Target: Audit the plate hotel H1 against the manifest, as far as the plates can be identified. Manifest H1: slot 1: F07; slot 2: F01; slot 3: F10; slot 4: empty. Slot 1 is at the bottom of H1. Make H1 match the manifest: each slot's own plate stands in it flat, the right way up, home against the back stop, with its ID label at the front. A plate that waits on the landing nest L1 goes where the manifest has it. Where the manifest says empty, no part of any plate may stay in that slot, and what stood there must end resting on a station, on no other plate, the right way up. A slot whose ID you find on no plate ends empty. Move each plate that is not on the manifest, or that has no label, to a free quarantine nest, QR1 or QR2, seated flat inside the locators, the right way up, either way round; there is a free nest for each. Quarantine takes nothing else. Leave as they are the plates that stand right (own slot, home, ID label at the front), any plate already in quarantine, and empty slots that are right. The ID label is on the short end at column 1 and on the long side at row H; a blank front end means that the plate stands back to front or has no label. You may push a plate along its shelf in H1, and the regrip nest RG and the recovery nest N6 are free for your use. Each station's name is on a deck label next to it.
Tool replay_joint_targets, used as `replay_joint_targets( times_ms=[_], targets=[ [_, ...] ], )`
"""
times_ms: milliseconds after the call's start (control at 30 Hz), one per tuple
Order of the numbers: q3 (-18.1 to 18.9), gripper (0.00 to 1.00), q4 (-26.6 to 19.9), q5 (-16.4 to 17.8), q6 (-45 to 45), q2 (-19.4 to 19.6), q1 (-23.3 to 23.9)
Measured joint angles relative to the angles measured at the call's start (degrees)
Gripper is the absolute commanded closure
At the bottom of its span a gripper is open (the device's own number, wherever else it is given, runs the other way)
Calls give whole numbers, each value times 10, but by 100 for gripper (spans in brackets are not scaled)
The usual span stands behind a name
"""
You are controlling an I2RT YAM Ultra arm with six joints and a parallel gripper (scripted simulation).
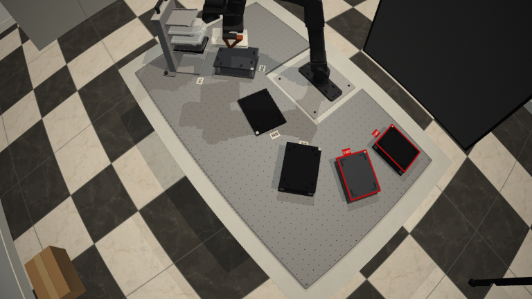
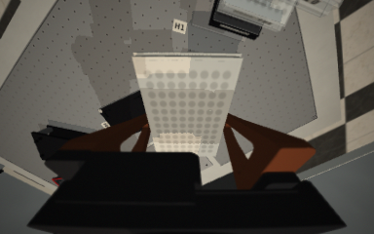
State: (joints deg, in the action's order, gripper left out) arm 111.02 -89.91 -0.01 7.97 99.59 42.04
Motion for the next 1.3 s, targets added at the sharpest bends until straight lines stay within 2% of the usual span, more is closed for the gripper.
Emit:
replay_joint_targets(
  times_ms=[667,1000,1300],
  targets=[
    [0,14,0,-2,50,0,-94],
    [21,14,-1,-4,15,1,-148],
    [36,14,-1,-6,-23,19,-182]
  ],
)
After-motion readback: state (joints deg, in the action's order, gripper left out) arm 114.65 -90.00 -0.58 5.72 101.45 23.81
